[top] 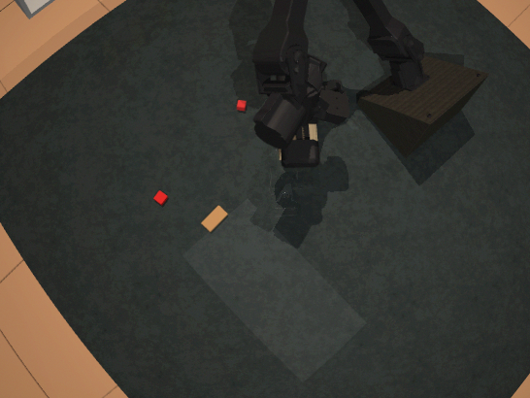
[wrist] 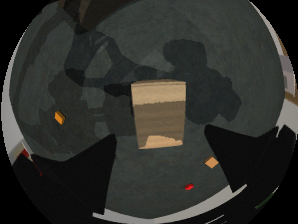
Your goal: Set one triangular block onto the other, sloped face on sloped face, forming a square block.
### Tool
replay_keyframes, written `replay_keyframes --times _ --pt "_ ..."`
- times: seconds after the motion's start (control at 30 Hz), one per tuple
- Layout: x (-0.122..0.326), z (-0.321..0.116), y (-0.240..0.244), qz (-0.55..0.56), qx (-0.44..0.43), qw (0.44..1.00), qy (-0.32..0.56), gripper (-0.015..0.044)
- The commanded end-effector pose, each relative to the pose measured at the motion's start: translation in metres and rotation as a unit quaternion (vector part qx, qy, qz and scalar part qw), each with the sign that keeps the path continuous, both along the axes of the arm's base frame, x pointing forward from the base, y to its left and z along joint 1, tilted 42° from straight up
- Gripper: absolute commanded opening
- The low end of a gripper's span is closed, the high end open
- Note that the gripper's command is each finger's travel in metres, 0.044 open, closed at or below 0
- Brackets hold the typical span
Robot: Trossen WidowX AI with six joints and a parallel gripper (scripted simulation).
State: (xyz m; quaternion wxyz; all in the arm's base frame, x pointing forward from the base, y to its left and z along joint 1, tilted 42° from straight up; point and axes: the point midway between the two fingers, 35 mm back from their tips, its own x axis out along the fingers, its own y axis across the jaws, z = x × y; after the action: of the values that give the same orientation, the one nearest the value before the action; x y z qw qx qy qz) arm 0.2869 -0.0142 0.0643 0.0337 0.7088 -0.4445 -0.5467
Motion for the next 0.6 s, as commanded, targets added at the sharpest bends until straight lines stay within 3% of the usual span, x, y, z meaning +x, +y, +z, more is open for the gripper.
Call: replay_keyframes --times 0.0,0.1,0.57 --pt "0.000 0.039 0.038 0.003 0.004 1.000 -0.006 0.0440" --pt "-0.004 0.055 0.050 0.003 0.003 1.000 -0.005 0.0440" --pt "-0.001 0.049 0.047 0.009 0.001 1.000 -0.005 0.0440"
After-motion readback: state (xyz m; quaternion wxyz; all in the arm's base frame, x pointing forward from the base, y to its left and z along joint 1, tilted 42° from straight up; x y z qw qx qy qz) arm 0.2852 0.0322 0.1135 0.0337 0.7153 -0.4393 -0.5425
